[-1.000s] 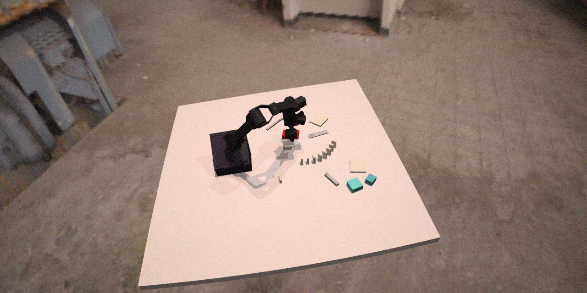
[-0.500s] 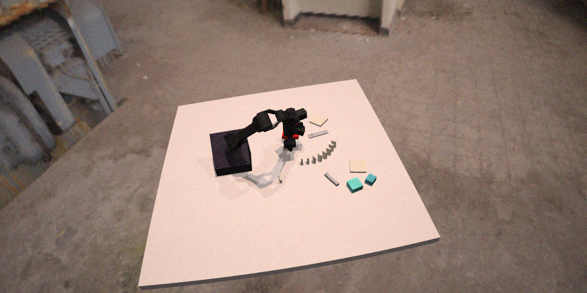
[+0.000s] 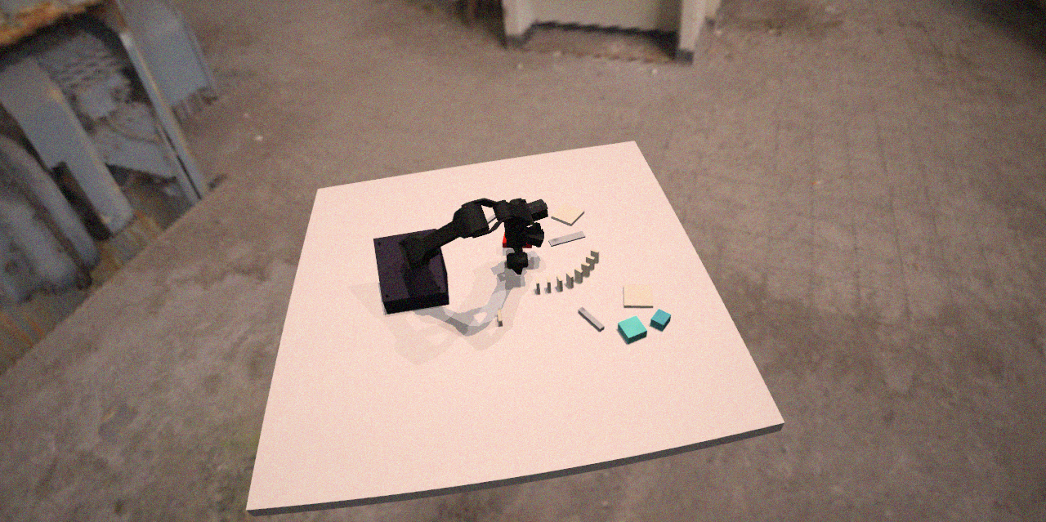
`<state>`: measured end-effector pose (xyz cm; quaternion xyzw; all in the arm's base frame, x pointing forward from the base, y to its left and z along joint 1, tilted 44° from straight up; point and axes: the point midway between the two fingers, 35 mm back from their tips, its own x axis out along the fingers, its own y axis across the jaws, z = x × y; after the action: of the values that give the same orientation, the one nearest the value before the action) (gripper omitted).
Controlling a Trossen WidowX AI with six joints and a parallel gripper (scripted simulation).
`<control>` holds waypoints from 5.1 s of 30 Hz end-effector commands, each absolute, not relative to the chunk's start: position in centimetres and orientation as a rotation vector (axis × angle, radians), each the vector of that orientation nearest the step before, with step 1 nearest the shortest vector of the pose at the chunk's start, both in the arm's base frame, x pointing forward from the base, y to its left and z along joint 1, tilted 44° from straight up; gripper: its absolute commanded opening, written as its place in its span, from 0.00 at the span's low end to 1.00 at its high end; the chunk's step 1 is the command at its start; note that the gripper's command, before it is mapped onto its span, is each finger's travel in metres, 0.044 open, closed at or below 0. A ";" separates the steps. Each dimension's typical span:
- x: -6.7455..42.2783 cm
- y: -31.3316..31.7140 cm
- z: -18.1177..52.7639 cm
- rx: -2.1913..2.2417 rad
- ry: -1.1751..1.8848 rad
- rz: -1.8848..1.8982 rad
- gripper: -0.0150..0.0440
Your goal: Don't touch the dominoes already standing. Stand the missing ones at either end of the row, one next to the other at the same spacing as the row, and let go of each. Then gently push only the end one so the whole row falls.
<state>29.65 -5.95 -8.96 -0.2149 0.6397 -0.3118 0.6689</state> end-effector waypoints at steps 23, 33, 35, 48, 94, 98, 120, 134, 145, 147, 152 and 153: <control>29.4 -6.1 -9.2 -0.497 1.449 -0.699 0.30; 29.5 -1.7 -4.1 -0.495 1.449 -0.697 0.30; 29.6 0.4 -1.7 -0.494 1.450 -0.696 0.30; 29.8 4.0 2.7 -0.498 1.455 -0.687 0.30; 32.2 1.1 -5.3 -0.542 1.425 0.040 0.30; 32.4 0.9 -5.9 -0.512 1.368 0.084 0.30; 32.7 -0.2 -6.3 -0.469 0.973 0.273 0.30; 31.7 -0.8 -3.7 -0.545 0.681 0.334 0.30; 29.9 -0.9 -0.7 -0.653 0.457 0.359 0.30; 29.5 -0.9 0.0 -0.676 0.416 0.360 0.30; 28.4 -0.8 1.6 -0.741 0.316 0.360 0.30; 28.2 -0.8 2.0 -0.755 0.296 0.359 0.30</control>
<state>29.19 -0.99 0.84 -0.3424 0.1758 0.1720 0.9068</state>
